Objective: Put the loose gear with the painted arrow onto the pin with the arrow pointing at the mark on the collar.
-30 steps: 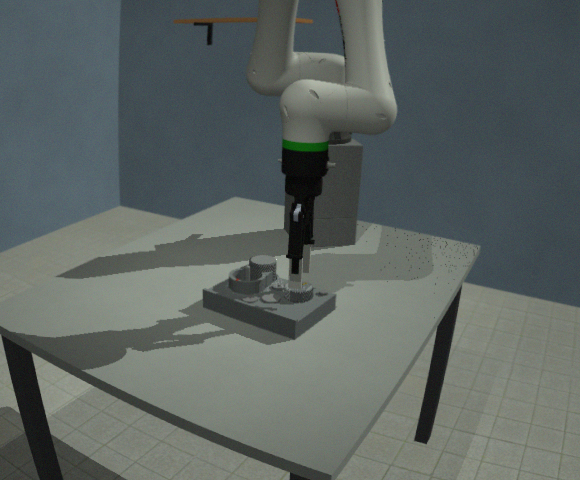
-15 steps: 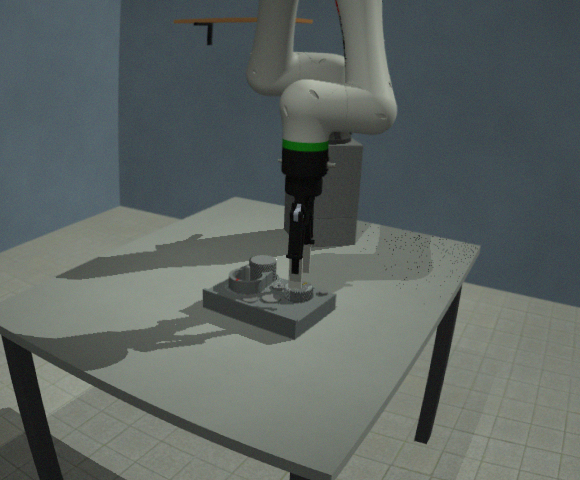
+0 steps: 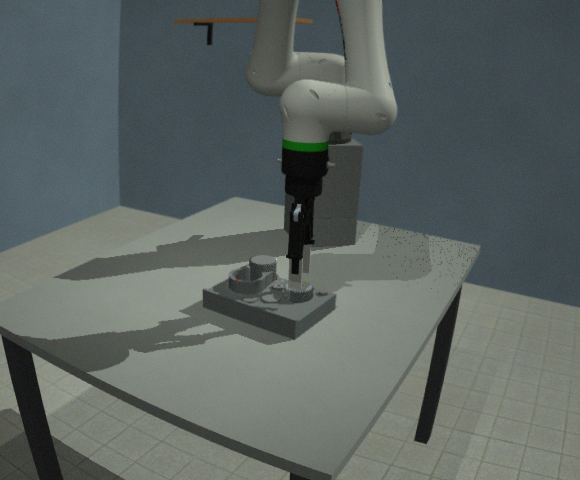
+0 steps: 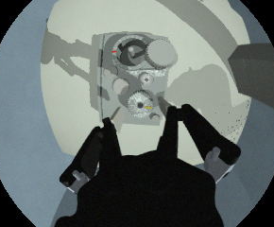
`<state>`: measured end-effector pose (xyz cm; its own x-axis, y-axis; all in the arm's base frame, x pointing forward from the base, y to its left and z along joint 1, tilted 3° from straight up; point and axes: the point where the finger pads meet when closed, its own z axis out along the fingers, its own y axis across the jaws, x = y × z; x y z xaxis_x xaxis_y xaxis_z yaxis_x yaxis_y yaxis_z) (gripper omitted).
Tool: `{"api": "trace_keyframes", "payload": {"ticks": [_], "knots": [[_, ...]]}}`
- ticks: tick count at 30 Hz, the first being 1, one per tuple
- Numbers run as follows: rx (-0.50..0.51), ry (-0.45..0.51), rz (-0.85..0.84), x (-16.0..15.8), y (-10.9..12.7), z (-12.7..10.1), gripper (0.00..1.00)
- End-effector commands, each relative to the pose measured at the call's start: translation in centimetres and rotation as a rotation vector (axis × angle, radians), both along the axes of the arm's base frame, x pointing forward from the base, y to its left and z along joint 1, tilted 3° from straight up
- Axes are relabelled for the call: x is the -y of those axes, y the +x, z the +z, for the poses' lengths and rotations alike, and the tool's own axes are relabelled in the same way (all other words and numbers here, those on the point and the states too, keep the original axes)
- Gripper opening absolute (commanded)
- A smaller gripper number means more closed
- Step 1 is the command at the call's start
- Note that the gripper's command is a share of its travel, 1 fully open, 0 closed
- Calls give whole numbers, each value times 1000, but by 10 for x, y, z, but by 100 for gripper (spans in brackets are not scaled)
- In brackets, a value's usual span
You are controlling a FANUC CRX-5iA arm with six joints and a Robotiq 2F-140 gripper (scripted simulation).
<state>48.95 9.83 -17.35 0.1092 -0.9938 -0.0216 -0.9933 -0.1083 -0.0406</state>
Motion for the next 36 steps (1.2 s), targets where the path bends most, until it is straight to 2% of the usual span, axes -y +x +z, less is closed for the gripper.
{"api": "trace_keyframes", "payload": {"ticks": [1,36], "knots": [[0,0,0,0,0,0,53],[0,0,0,-1,1,-26,53]]}}
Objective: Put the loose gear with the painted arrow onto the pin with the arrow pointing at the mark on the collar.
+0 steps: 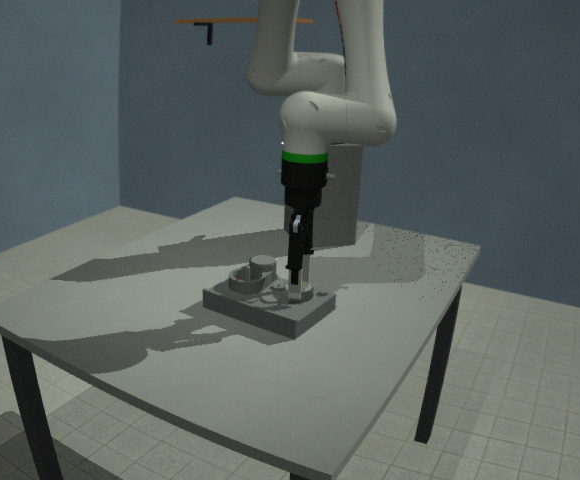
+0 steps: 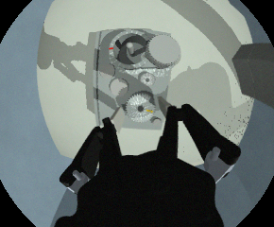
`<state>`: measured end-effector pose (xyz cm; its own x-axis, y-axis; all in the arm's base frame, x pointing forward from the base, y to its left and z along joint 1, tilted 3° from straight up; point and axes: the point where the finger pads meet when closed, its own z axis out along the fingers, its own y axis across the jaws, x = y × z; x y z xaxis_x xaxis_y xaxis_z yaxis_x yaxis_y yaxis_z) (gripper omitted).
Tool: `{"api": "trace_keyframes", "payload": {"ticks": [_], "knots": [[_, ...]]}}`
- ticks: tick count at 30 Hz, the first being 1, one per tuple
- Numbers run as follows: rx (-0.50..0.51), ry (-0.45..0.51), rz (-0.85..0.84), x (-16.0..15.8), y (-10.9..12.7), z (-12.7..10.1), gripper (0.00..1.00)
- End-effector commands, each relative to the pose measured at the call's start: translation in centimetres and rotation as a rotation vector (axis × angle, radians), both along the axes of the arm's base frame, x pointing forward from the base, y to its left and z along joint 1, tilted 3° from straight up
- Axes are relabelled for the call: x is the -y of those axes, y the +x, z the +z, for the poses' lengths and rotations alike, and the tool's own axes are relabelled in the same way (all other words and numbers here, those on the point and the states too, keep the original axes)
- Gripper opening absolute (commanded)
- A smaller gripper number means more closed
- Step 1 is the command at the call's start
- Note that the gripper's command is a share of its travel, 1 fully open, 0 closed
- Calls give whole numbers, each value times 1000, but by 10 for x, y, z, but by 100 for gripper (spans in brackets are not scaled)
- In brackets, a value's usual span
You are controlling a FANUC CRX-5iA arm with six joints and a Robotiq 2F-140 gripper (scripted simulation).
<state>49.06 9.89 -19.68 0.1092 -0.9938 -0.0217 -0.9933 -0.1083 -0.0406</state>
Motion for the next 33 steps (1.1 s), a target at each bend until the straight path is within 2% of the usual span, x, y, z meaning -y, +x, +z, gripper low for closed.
{"api": "trace_keyframes", "payload": {"ticks": [1,33], "knots": [[0,0,0,0,0,-4,53],[0,0,0,0,1,-12,53]]}}
